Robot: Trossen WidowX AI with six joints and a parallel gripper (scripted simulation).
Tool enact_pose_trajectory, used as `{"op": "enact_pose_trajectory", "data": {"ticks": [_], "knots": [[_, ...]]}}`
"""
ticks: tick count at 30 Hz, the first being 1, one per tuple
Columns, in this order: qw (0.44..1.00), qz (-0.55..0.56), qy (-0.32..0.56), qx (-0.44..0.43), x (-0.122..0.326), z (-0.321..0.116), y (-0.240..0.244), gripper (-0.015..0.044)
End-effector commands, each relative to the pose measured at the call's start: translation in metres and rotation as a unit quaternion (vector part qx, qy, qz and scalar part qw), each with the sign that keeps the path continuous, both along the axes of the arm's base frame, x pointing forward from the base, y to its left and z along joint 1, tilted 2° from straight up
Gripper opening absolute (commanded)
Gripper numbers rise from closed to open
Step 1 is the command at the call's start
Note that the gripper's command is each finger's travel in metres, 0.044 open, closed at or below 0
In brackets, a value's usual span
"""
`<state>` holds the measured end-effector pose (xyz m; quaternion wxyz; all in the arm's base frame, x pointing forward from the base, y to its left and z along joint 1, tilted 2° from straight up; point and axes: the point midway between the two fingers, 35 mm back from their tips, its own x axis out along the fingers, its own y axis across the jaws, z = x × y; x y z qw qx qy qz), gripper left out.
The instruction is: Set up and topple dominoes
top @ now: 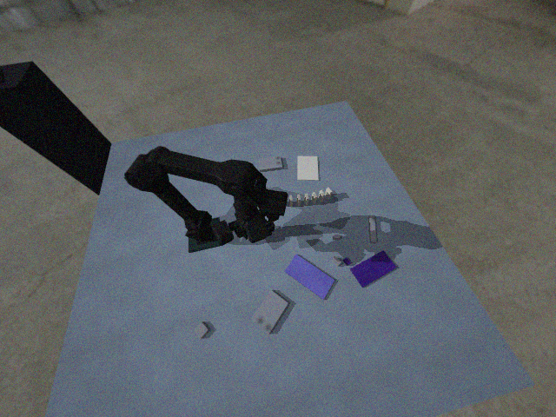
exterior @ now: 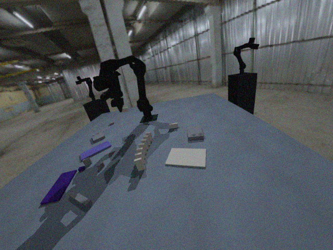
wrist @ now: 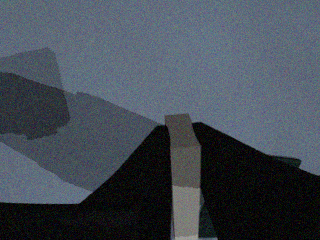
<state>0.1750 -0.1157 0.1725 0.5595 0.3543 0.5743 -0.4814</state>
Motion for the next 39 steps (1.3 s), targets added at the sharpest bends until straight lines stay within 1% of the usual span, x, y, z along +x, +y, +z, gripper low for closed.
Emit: {"op": "enact_pose_trajectory", "data": {"ticks": [1, 11, 20, 29, 39], "knots": [[0.999, -0.009, 0.021, -0.040, -0.006, -0.007, 0.002, 0.0028], [0.987, -0.021, 0.053, -0.152, -0.015, -0.020, 0.003, 0.0028], [0.964, -0.022, 0.049, -0.262, -0.019, -0.025, 0.002, 0.0028], [0.929, -0.014, 0.010, -0.369, -0.019, -0.026, 0.003, 0.0028], [0.879, 0.006, -0.069, -0.472, -0.014, -0.023, 0.007, 0.0028]]}}
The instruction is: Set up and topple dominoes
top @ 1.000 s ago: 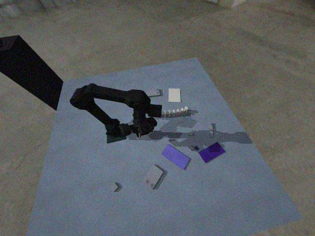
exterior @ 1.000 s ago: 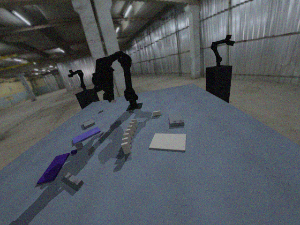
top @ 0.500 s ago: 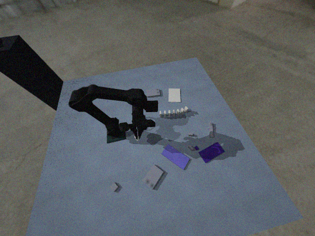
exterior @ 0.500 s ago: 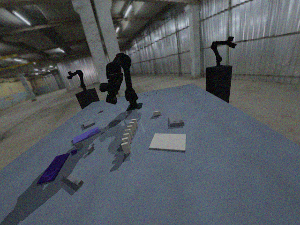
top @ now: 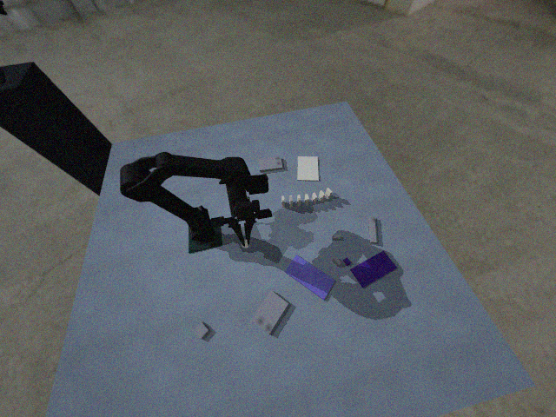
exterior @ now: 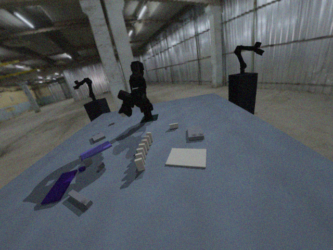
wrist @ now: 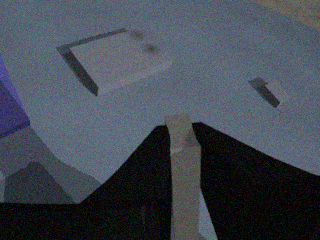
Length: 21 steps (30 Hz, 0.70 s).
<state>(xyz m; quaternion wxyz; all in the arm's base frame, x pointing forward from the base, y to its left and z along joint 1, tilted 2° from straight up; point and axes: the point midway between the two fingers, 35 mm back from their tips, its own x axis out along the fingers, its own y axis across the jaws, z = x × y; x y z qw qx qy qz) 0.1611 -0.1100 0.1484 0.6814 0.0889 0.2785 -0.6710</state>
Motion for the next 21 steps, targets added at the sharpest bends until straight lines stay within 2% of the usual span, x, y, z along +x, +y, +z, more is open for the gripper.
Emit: {"op": "enact_pose_trajectory", "data": {"ticks": [1, 15, 21], "knots": [[0.998, 0.023, -0.032, -0.044, 0.001, 0.002, 0.002, 0.0028], [0.962, 0.136, -0.168, -0.167, 0.012, 0.012, 0.020, 0.0028], [0.955, 0.150, -0.184, -0.176, 0.013, 0.013, 0.022, 0.0028]]}}
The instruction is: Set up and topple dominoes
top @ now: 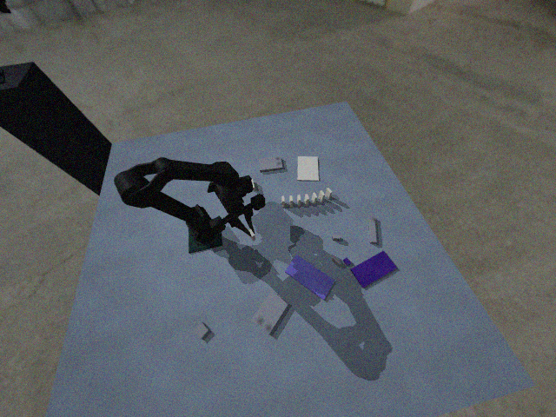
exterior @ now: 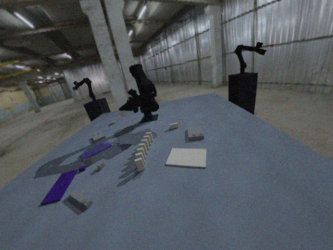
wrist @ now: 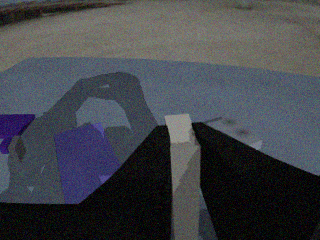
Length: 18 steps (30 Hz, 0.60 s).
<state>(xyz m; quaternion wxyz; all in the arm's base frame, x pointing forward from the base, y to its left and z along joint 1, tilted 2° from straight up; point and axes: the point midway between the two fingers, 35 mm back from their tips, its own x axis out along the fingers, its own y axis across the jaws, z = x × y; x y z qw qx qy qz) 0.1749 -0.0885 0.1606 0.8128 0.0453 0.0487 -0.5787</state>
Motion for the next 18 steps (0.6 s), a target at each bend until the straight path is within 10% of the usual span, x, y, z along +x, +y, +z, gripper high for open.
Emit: {"op": "enact_pose_trajectory", "data": {"ticks": [1, 18], "knots": [[1.000, 0.009, -0.012, -0.006, -0.0008, 0.0006, 0.0008, 0.0028], [1.000, 0.009, -0.012, -0.006, -0.0001, -0.0018, 0.0010, 0.0028]]}}
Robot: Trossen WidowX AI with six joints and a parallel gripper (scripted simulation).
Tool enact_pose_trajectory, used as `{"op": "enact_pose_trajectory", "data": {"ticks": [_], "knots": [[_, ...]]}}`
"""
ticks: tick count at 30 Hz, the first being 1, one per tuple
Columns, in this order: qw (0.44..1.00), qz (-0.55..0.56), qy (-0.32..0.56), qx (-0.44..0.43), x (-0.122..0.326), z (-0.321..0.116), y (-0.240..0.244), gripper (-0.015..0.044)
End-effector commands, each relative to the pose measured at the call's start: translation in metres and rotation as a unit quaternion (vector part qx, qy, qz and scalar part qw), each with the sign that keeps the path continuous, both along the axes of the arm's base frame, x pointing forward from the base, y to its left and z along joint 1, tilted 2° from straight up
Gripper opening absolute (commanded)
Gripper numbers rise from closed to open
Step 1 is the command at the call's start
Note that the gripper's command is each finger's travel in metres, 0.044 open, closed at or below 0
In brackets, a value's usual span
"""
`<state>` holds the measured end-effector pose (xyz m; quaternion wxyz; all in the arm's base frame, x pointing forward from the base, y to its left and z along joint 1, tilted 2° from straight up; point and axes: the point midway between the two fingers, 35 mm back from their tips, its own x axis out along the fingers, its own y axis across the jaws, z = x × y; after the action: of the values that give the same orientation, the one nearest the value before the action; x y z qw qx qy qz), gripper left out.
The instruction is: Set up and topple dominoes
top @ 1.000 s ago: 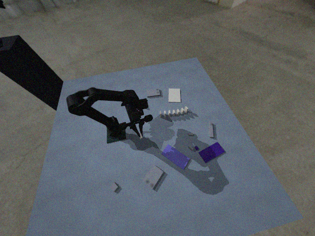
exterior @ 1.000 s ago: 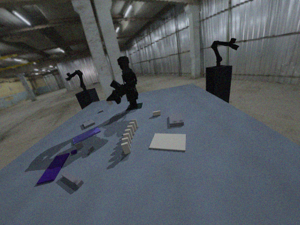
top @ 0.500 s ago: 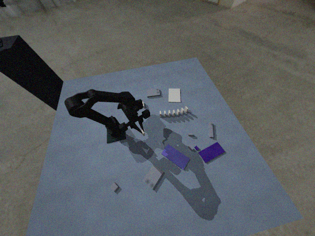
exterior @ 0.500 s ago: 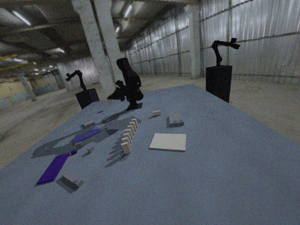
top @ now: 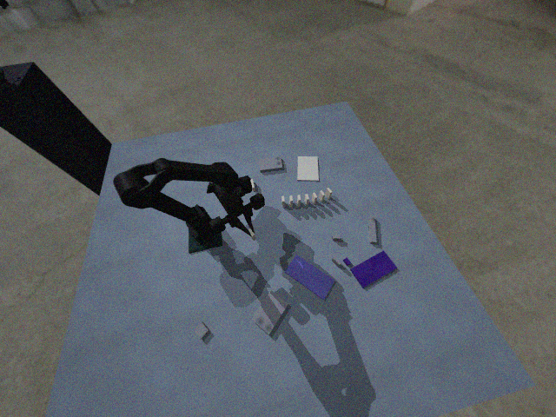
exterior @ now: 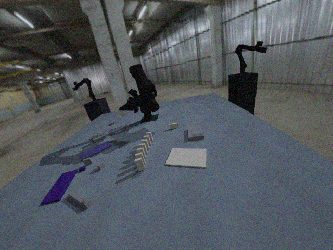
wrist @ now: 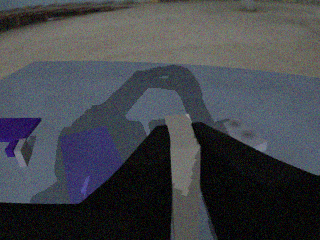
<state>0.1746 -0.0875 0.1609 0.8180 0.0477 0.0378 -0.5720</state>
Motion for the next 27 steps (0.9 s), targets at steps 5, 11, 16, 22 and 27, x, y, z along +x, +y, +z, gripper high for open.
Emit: {"op": "enact_pose_trajectory", "data": {"ticks": [5, 11, 16, 22, 27], "knots": [[1.000, 0.000, 0.000, -0.001, 0.005, -0.019, 0.001, 0.0028], [1.000, 0.000, 0.000, 0.000, 0.009, -0.040, 0.001, 0.0028], [1.000, 0.000, 0.001, 0.000, 0.011, -0.056, 0.001, 0.0028], [1.000, 0.000, 0.001, 0.000, 0.012, -0.073, 0.000, 0.0028], [1.000, 0.000, 0.001, 0.000, 0.011, -0.087, -0.001, 0.0028]]}}
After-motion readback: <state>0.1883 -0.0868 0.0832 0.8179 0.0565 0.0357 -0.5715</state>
